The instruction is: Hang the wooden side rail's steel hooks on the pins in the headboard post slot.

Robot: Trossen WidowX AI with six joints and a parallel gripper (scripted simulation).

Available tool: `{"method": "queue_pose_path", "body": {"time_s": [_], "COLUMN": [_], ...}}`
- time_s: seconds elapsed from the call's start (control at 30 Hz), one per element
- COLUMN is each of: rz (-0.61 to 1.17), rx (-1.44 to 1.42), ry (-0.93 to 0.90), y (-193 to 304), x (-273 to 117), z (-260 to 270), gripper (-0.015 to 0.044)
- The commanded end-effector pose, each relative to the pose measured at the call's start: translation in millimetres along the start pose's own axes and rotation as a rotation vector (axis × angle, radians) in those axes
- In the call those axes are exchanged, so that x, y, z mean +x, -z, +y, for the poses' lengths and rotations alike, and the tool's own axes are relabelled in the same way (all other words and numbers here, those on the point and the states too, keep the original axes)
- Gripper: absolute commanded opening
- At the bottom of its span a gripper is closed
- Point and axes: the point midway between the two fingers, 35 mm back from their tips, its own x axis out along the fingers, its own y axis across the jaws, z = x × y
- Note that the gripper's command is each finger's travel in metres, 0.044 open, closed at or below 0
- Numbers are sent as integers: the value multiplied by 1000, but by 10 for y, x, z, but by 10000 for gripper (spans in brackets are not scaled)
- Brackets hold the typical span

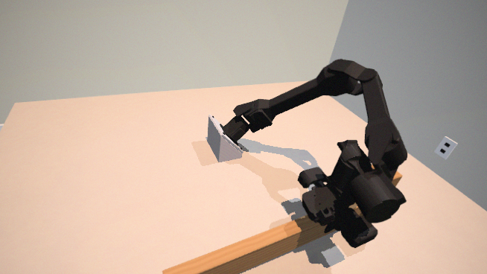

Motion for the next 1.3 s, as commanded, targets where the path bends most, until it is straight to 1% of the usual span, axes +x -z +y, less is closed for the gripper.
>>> {"method": "queue_pose_path", "body": {"time_s": [0.0,1.27], "rz": [1,1], "rx": [6,6], "ry": [-11,-11], "y": [6,28], "x": [-41,-6], "z": [15,12], "gripper": [0,0]}}
